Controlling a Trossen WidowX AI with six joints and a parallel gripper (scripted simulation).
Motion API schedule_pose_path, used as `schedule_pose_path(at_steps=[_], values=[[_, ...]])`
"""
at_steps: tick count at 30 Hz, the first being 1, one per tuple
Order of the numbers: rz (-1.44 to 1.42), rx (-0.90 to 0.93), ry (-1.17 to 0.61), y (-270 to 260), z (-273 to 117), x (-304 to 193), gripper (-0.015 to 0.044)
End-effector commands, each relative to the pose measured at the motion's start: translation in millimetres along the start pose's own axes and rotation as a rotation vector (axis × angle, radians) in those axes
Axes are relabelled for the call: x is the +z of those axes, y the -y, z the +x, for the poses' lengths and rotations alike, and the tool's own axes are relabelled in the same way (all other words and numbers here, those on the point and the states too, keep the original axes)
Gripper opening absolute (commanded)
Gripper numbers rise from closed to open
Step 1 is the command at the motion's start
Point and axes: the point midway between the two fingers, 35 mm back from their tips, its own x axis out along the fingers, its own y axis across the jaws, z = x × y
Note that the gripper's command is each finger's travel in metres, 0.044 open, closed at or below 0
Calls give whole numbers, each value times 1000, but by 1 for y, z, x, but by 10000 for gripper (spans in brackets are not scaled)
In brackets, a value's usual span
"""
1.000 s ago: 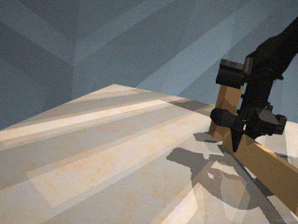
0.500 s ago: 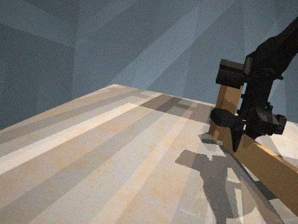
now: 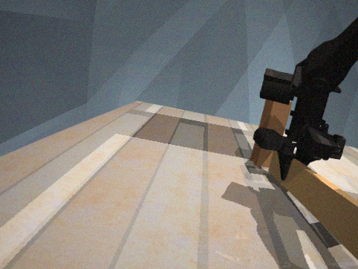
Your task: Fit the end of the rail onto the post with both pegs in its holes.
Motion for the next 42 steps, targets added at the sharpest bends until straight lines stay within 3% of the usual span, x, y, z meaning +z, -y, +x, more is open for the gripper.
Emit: schedule_pose_path(at_steps=[1, 42], values=[[-2, -8, 3, 2, -4, 0, 0], [-2, -8, 2, 3, -25, -1, 0]])
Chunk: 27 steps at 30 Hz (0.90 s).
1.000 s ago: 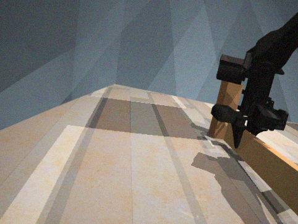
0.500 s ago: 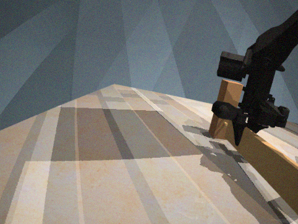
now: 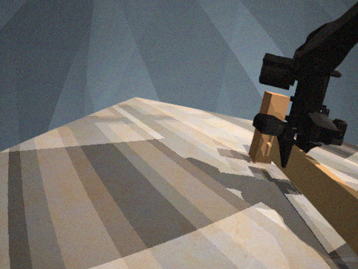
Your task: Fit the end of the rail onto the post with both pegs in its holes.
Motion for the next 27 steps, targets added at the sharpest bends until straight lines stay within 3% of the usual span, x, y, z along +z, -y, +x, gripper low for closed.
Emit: schedule_pose_path(at_steps=[1, 27], values=[[1, -9, 2, 1, -4, -1, 0], [1, -8, 1, 1, -6, -1, 0]])
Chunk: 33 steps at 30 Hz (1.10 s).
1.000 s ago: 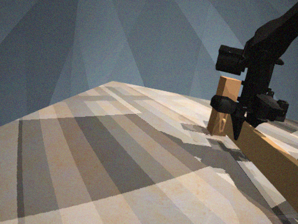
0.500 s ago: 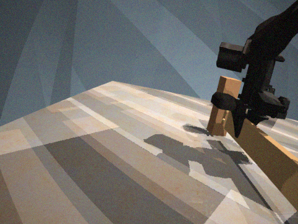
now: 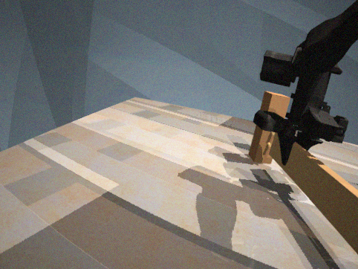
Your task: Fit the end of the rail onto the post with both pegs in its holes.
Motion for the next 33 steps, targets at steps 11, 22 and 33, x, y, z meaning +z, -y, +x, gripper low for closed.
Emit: schedule_pose_path(at_steps=[11, 22, 33], values=[[3, -2, -3, 0, -2, -1, 0], [3, -2, -3, -1, -1, -1, 0], [3, -2, -3, -1, -1, -2, 0]])
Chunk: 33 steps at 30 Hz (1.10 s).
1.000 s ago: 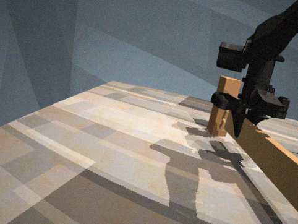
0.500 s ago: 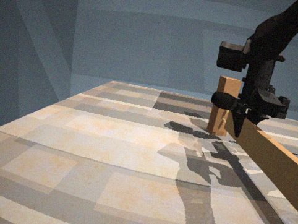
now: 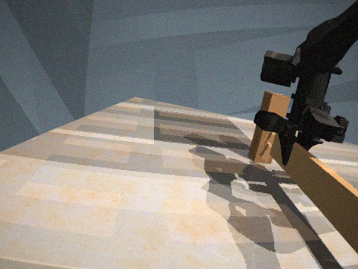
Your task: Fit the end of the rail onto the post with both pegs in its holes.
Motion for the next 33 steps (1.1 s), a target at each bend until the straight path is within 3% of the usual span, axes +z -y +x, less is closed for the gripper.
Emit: schedule_pose_path(at_steps=[1, 33], values=[[-2, -5, -4, 1, -1, -2, 0], [-2, -5, -4, 2, -3, -11, 0]])
